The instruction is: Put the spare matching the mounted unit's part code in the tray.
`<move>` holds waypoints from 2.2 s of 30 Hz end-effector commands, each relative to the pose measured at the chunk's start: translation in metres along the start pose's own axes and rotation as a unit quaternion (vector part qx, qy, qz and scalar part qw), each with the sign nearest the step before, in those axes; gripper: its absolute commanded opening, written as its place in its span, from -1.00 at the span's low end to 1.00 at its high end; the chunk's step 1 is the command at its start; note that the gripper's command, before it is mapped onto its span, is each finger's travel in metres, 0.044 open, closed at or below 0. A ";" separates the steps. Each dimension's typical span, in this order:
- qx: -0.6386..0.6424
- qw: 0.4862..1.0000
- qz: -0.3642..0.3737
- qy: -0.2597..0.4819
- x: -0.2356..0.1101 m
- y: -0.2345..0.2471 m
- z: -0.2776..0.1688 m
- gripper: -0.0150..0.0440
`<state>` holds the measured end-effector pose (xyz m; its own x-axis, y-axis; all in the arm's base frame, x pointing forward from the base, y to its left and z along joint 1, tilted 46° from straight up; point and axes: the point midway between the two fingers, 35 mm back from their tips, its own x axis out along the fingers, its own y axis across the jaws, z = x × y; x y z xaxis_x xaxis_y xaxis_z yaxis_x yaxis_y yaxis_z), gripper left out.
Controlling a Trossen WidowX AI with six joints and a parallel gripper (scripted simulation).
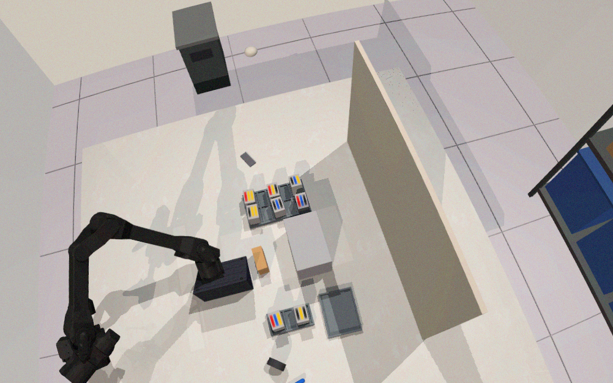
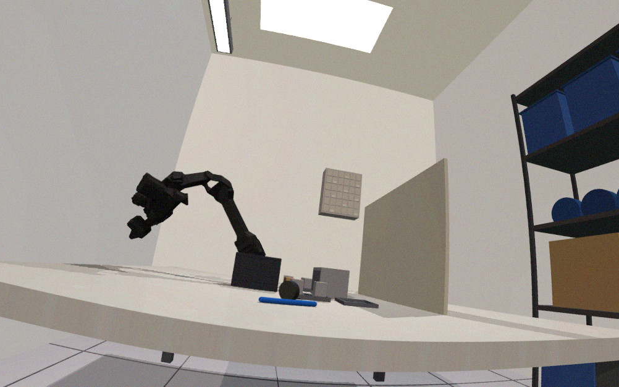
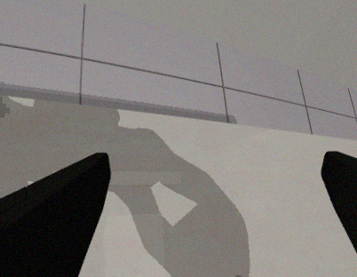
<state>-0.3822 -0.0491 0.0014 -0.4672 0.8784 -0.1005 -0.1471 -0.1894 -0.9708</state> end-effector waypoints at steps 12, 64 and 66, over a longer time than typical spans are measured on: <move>-0.061 0.994 0.088 -0.032 -0.062 0.020 0.012 1.00; -0.855 0.177 0.376 -0.311 -0.469 -0.136 -0.516 1.00; -0.874 0.119 0.365 -0.298 -0.457 -0.158 -0.545 1.00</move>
<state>0.3027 -0.2124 0.0629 0.1100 0.5612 -0.8203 0.4121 0.7253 0.5514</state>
